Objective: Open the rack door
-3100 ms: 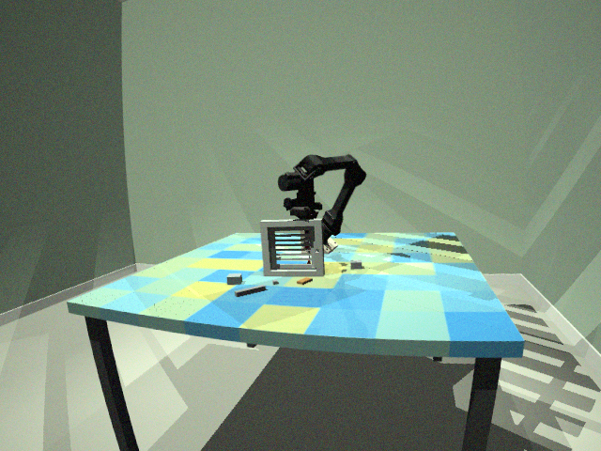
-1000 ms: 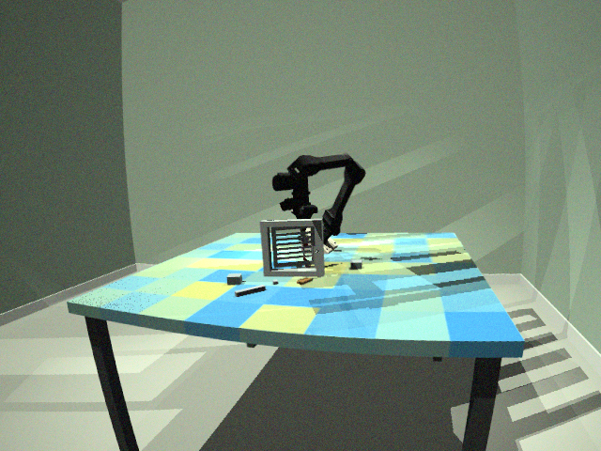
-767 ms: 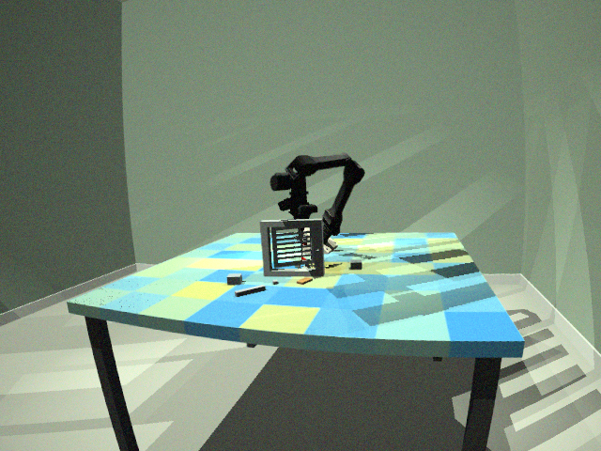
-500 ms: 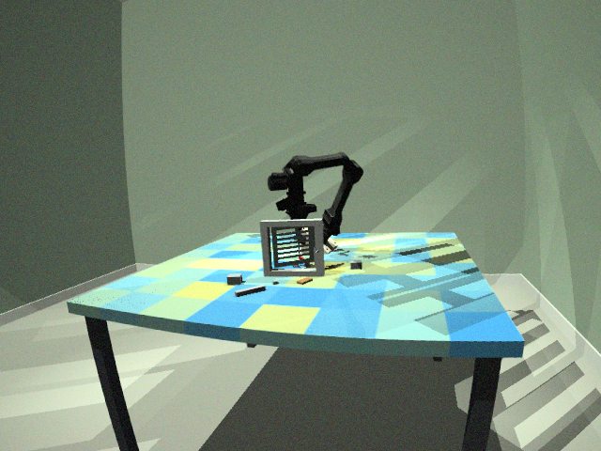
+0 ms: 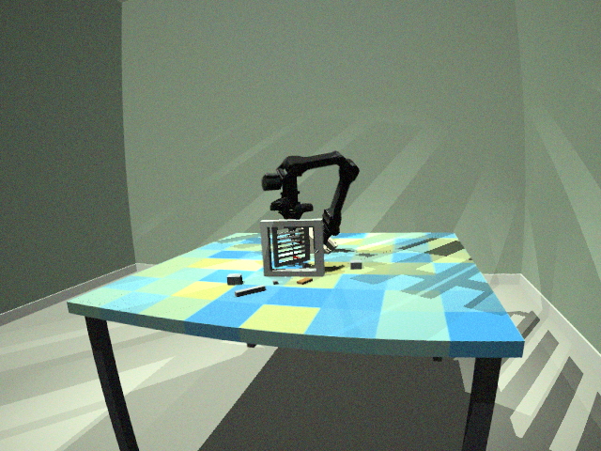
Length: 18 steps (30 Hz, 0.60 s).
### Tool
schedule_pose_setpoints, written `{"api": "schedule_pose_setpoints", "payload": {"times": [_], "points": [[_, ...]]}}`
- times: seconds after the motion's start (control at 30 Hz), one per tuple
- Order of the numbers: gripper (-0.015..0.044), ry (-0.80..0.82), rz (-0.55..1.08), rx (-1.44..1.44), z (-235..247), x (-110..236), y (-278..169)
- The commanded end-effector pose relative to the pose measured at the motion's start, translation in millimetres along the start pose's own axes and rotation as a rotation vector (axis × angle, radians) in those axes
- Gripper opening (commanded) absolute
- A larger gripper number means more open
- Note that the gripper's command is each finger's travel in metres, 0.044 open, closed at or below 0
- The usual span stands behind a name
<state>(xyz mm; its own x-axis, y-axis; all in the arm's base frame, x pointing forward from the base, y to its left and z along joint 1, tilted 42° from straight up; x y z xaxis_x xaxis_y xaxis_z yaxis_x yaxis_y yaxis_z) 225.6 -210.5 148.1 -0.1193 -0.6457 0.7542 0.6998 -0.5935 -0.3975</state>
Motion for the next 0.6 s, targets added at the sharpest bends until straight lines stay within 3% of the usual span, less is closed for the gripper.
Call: {"api": "schedule_pose_setpoints", "payload": {"times": [0.0, 0.57], "points": [[0.0012, 0.001, -0.001, 0.080, -6, 0, 4], [0.0012, -0.001, -0.003, 0.362, -36, 0, 27]]}}
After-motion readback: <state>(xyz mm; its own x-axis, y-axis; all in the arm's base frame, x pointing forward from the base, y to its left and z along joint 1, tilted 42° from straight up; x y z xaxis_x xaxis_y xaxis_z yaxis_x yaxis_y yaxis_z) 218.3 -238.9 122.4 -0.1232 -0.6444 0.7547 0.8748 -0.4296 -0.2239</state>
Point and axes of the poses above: the point midway between the two fingers, 35 mm back from their tips, its own x axis back along the fingers, its own z axis across the jaws, y = z × x, the point moved 10 cm from there along x, back along the fingers, and after that the axes turned 14 degrees about -x, right-handed, at the moved point
